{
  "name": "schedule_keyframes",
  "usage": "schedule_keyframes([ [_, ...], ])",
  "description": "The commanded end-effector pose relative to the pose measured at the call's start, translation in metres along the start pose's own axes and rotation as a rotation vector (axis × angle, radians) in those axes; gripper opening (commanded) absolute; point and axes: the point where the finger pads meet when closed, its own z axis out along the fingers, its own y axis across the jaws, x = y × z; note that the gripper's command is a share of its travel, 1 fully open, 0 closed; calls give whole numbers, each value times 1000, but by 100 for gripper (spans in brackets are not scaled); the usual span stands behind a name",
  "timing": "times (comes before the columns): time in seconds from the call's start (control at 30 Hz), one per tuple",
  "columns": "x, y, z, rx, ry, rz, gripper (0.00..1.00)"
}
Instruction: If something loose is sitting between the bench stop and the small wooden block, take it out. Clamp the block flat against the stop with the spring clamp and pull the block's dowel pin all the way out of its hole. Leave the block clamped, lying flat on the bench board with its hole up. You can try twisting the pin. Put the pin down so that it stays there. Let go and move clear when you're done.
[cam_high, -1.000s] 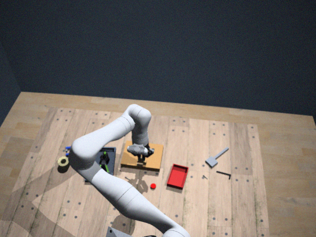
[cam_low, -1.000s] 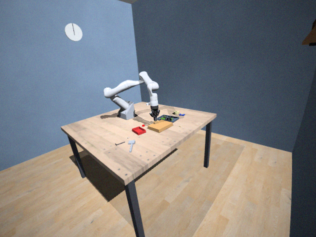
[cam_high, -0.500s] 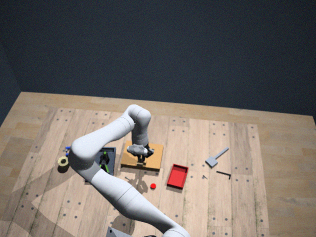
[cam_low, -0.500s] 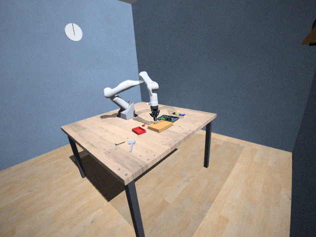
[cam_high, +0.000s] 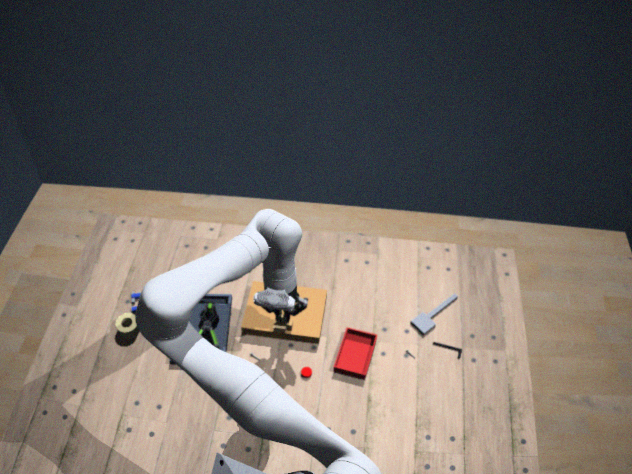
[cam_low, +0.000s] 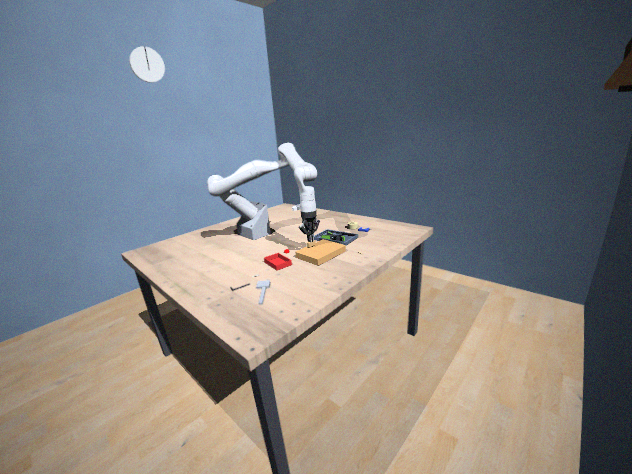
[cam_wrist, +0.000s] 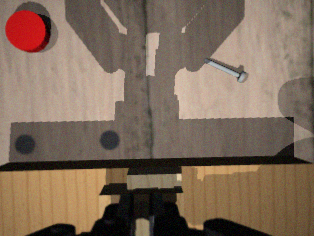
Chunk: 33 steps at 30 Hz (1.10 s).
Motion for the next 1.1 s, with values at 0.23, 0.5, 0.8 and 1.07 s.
schedule_keyframes([
  [0.23, -1, 0, -1, -1, -2, 0, 10],
  [0.5, -1, 0, 0, -1, -2, 0, 10],
  [0.8, -1, 0, 1, -1, -2, 0, 10],
  [1.07, -1, 0, 2, -1, -2, 0, 10],
])
